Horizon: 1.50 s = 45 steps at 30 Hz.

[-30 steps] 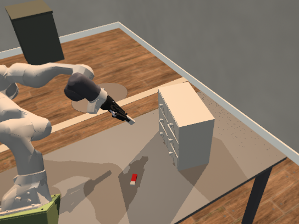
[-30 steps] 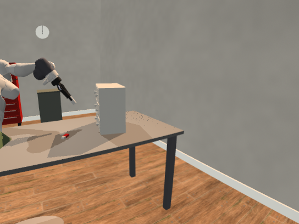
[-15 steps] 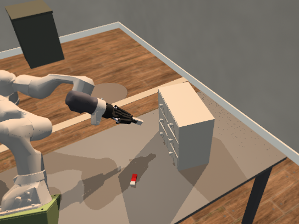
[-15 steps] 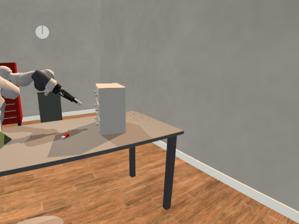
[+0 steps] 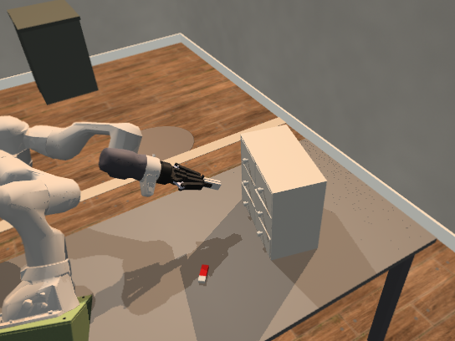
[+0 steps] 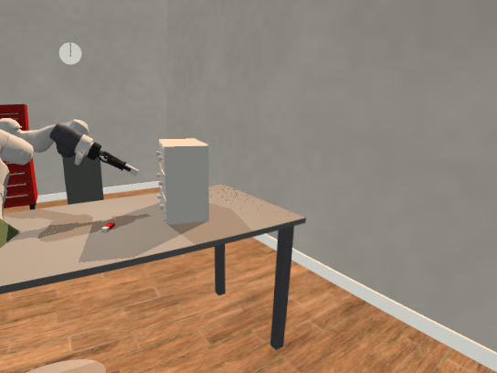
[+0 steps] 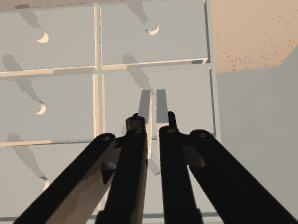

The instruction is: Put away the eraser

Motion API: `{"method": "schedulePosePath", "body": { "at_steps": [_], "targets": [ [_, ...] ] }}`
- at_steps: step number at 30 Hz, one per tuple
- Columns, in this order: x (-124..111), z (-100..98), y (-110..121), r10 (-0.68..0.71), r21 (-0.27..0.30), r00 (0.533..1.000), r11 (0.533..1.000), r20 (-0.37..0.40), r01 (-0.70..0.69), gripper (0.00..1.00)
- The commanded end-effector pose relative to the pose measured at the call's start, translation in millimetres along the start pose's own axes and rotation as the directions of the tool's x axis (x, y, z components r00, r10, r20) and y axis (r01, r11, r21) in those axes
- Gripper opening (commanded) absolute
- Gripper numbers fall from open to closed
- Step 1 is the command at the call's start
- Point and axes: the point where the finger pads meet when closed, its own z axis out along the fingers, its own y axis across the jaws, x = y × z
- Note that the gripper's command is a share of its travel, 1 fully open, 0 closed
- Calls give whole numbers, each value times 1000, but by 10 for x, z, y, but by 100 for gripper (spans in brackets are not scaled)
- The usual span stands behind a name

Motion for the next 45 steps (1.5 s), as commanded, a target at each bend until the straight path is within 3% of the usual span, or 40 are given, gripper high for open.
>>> {"method": "schedulePosePath", "body": {
  "at_steps": [1,27,45],
  "targets": [
    [-10,-1,-1,-19,-6,1000,1000,7,19,20],
    [-16,22,-1,-19,-6,1000,1000,7,19,20],
    [-119,460,4,-19,-6,1000,1000,7,19,20]
  ]
}}
